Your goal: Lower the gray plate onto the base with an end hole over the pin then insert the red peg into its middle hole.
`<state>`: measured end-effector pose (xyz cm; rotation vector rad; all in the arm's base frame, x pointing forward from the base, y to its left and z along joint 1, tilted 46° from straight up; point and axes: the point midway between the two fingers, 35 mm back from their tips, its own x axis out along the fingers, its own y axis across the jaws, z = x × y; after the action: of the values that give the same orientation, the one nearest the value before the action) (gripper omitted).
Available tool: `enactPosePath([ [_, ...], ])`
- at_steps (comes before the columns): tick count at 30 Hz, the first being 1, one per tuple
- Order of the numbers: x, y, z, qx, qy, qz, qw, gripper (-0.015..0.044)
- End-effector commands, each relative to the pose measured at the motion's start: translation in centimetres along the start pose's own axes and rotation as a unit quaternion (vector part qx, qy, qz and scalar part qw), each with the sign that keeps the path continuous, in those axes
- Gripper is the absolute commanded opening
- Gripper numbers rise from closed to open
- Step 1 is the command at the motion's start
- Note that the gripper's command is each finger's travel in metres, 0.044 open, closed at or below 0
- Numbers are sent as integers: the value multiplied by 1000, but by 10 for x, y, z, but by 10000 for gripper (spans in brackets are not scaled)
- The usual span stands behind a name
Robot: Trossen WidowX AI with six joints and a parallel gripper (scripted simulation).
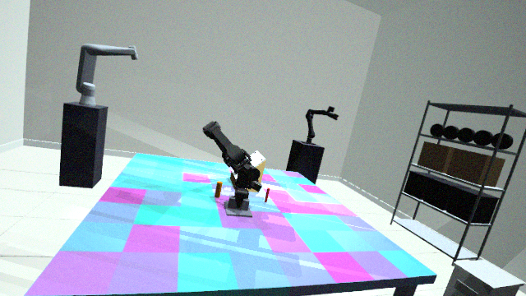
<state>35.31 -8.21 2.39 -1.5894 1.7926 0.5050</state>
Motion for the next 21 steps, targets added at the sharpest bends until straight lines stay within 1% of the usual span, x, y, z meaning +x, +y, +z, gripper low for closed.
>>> enactPosePath([
  [1,0,0,0,2,0,0,1000,440],
  [4,0,0,0,2,0,0,1000,440],
  [6,-11,-2,1,1,-1,0,1000,440],
  [11,-92,-4,4,-1,-2,1,1000,440],
  [13,-115,-1,2,-2,0,1,1000,440],
  [19,-118,-3,3,-2,1,1,1000,440],
  [21,-118,-1,8,24,-2,2,1000,440],
])
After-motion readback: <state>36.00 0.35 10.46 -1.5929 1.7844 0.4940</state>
